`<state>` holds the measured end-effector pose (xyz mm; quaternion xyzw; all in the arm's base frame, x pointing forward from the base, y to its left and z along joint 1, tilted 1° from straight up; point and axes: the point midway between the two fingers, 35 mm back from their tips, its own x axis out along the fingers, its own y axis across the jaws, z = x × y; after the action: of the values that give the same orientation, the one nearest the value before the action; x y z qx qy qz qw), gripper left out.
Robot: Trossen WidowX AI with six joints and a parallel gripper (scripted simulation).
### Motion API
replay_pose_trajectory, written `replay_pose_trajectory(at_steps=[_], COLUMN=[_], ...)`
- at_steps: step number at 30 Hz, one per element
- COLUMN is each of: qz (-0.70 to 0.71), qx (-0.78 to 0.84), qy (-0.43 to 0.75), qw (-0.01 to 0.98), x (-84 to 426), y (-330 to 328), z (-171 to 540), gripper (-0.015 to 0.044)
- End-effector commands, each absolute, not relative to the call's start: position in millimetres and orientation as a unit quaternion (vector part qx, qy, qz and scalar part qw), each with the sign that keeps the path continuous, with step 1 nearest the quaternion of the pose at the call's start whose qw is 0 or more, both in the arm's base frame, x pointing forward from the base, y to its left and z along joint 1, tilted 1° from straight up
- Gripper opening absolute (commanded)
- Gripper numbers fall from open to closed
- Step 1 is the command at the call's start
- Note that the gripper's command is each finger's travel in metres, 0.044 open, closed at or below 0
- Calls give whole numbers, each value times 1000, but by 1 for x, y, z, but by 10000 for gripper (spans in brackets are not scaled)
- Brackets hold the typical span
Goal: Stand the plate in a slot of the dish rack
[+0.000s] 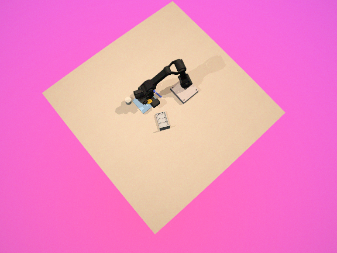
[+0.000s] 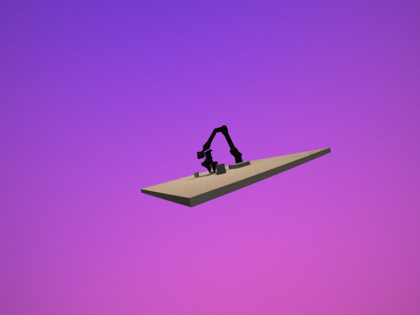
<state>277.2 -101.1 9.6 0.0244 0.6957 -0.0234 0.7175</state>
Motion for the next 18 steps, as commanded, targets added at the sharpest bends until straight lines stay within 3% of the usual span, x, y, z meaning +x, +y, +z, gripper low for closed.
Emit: replay_pose_trajectory(at_steps=[1, 9, 18], qz=[-21, -21, -21], qx=[24, 24, 24], qy=[695, 695, 695], qw=[718, 718, 718], x=[277, 277, 285], y=[-101, -101, -104], z=[9, 9, 39], gripper=[375, 321, 85])
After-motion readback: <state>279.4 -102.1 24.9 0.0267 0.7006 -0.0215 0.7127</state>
